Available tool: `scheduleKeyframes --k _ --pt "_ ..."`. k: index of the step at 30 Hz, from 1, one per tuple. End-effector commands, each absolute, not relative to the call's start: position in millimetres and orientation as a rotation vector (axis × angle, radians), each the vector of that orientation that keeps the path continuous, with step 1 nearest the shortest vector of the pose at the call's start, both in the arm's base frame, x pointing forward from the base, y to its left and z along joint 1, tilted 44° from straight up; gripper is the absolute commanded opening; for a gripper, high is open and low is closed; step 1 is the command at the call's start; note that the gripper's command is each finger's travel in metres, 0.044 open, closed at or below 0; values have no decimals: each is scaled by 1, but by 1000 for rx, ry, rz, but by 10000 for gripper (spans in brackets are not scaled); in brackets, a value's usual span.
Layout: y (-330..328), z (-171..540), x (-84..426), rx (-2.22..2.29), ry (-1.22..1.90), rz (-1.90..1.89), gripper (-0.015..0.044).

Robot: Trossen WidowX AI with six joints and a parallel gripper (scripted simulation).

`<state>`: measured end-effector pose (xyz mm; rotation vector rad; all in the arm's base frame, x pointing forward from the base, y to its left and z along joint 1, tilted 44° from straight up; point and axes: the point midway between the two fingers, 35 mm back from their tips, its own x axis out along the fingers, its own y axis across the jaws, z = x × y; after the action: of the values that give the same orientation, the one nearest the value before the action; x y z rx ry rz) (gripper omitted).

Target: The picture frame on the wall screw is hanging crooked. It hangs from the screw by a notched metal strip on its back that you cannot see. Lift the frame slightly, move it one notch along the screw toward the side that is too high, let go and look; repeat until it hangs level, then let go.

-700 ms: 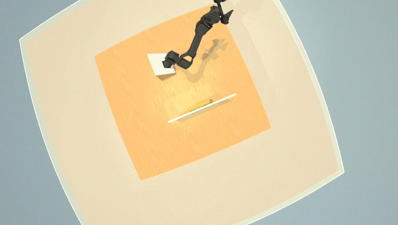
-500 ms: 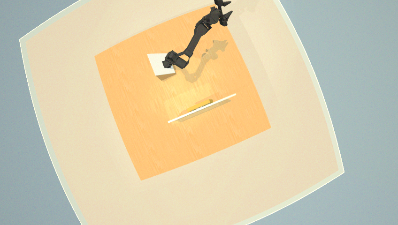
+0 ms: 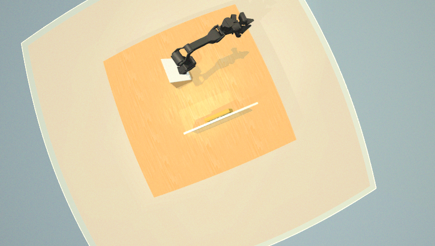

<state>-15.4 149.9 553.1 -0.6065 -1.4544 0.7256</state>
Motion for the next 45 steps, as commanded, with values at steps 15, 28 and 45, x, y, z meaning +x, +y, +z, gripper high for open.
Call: scheduleKeyframes --k 15,28,45 --pt "156 429 94 151 -452 1024 260" --pt "119 360 152 794 -3 807 260" --pt "32 262 199 1892 223 296 260"
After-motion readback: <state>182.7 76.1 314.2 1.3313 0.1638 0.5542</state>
